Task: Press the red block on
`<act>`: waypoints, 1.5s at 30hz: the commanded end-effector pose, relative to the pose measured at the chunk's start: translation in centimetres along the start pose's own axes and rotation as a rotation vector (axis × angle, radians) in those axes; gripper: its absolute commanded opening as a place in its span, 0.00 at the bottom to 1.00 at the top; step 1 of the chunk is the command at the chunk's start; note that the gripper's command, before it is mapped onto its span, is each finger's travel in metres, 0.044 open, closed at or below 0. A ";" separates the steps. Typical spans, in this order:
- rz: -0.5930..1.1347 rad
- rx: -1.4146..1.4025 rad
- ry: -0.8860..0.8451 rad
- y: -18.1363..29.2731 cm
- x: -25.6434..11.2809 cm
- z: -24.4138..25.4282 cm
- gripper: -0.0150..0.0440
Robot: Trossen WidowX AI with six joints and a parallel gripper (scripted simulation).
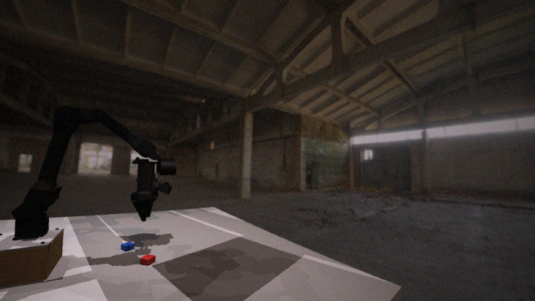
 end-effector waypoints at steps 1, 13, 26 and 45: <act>0.066 0.337 -0.034 -2.2 2.7 -5.0 1.00; 0.098 0.531 -0.053 -3.2 4.6 -8.7 1.00; 0.098 0.531 -0.053 -2.9 9.3 -8.5 1.00; 0.098 0.531 -0.053 -2.7 11.5 -8.3 1.00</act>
Point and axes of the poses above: the point midway between the two fingers, 35 mm back from their tips, its own x axis out along the fingers, its own z axis across the jaws, y = z × x, the point moved 2 cm from there along -x, back along the fingers, and after that the axes turned 5 degrees about x, right-handed, at the moved point
